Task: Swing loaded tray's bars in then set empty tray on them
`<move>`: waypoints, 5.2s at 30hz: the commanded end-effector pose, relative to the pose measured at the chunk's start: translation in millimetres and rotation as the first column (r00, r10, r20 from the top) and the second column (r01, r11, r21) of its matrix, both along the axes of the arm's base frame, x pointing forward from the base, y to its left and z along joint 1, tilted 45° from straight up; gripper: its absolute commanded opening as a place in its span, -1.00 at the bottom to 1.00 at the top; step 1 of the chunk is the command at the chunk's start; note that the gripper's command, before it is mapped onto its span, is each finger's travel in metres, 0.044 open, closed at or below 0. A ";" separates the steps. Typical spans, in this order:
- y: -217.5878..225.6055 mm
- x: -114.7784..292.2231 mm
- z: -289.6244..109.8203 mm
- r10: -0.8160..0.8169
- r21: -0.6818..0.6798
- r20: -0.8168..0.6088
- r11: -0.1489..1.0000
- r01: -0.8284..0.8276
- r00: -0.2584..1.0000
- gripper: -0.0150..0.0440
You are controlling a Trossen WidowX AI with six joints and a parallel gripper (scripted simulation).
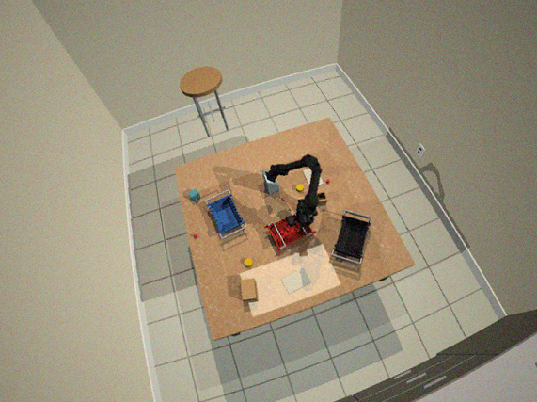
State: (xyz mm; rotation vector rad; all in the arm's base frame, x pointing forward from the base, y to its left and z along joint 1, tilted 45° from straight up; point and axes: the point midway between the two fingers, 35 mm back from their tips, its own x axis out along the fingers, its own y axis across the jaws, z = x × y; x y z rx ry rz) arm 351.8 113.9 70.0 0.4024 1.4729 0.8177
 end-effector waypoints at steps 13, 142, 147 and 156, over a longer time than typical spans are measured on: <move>0.0 0.0 0.0 0.000 0.000 0.000 1.000 0.000 1.000 -0.49; -280.0 -209.2 -288.0 0.021 -0.029 0.011 0.999 -0.021 1.000 -0.49; -303.9 -207.1 -259.7 0.021 -0.029 0.010 0.999 -0.021 1.000 -0.49; -317.7 -202.5 -253.5 0.021 -0.030 0.010 0.999 -0.021 1.000 -0.49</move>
